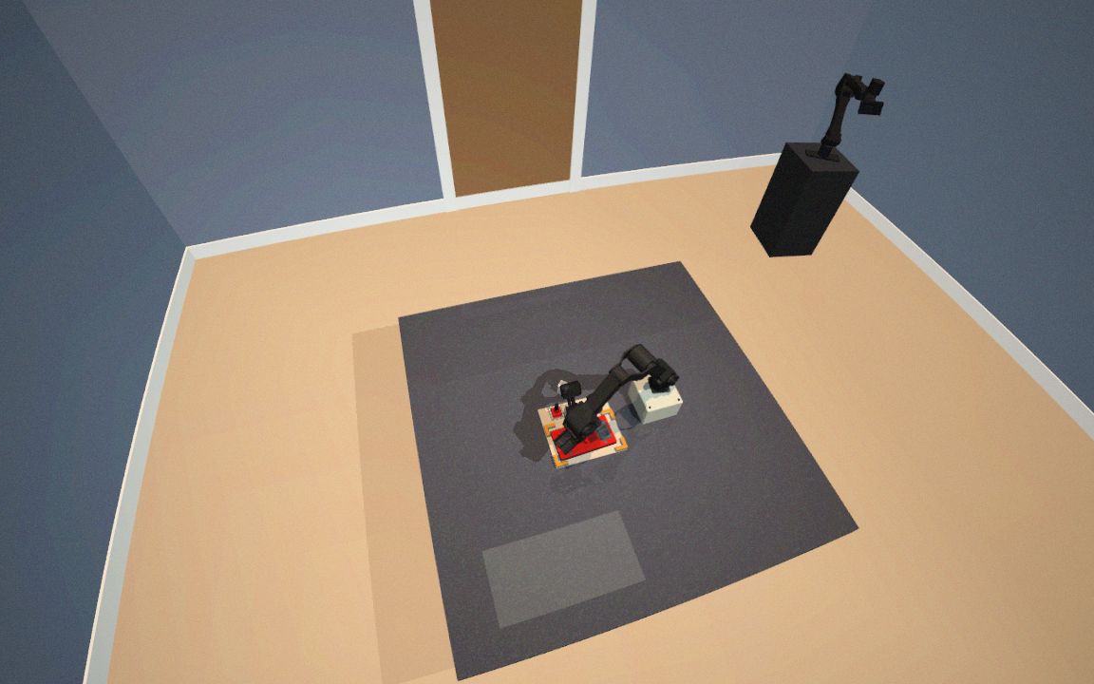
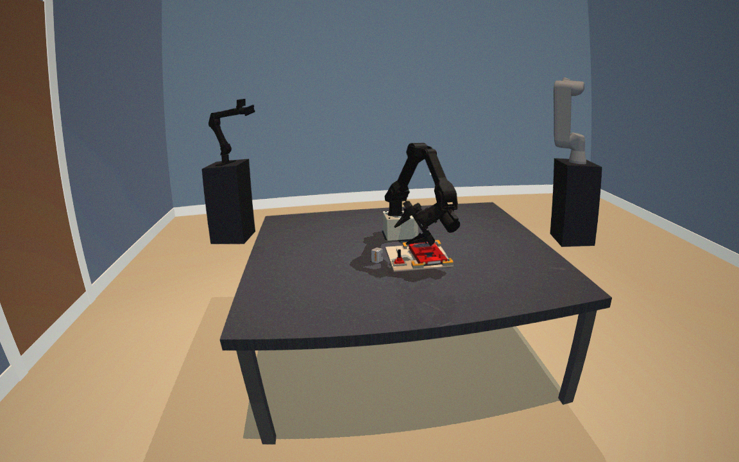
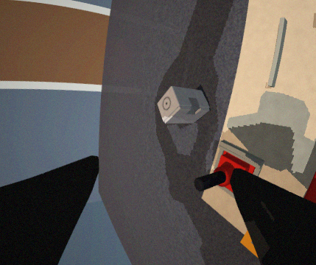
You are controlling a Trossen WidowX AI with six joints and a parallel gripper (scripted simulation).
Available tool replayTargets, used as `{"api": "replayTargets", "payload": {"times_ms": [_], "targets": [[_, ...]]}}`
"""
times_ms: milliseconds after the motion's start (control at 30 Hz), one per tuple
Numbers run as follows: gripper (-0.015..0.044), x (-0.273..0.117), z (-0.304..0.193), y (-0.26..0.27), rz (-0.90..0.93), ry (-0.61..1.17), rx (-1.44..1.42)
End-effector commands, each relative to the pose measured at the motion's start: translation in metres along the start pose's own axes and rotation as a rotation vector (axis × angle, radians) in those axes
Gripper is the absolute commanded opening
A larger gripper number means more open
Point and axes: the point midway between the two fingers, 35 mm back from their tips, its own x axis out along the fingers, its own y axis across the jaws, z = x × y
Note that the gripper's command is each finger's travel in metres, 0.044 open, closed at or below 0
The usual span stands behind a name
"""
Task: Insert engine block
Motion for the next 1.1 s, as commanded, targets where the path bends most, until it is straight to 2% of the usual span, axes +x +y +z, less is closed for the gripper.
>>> {"api": "replayTargets", "payload": {"times_ms": [0, 33, 1067], "targets": [[0.0426, 0.0, 0.0, 0.0, -0.001, -0.001, 0.006], [0.044, 0.0, 0.0, 0.0, -0.004, -0.003, 0.023], [0.044, 0.013, 0.008, 0.002, -0.127, -0.192, 1.068]]}}
